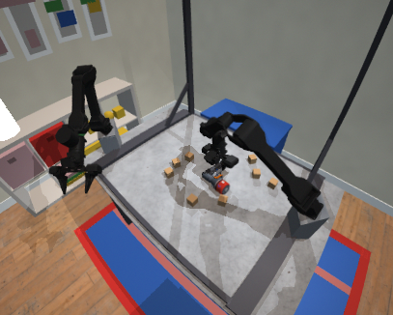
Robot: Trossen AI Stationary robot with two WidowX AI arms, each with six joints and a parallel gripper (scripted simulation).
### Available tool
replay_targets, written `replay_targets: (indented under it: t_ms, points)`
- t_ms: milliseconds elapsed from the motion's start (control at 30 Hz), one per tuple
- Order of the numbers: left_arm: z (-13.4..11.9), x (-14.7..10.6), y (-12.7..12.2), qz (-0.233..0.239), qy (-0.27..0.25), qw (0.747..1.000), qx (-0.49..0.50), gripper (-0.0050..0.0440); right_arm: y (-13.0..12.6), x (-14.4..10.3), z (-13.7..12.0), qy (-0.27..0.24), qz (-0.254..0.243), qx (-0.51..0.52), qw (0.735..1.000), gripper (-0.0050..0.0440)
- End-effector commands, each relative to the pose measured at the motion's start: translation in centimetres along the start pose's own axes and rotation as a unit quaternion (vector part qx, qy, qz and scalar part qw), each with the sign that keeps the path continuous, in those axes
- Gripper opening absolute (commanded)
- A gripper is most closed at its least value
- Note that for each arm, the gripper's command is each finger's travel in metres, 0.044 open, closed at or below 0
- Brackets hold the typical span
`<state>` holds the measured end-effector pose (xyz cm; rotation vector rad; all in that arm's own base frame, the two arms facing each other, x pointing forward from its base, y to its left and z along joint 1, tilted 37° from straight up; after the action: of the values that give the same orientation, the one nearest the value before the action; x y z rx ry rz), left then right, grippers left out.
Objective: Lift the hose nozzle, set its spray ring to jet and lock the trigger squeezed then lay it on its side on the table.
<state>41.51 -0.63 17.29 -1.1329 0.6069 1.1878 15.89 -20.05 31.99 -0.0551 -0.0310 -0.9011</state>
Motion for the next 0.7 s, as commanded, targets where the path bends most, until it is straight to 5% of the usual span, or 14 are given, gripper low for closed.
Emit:
replay_targets:
  t_ms: [0, 667]
  points:
    - [0.39, -0.97, -0.36, -0.013, 0.006, 0.999, -0.037, 0.0169, -0.05, -0.24, 0.79, -0.013, -0.001, 0.001, 1.000, 0.0406]
    - [0.48, -1.04, -0.46, -0.015, 0.024, 0.986, -0.163, 0.0169, -0.05, -0.24, 0.79, -0.013, -0.001, 0.001, 1.000, 0.0406]
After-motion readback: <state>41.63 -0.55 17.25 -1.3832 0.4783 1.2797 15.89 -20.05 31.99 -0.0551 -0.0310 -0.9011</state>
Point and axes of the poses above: on each arm, the point midway between the two fingers, 35 mm back from their tips, its own x axis out along the fingers, its own y axis across the jaws, z = x × y, the point moved 6 cm from there along -x, back along the fingers, and after that the axes turned 2 degrees about -x, right-handed, at the moved point
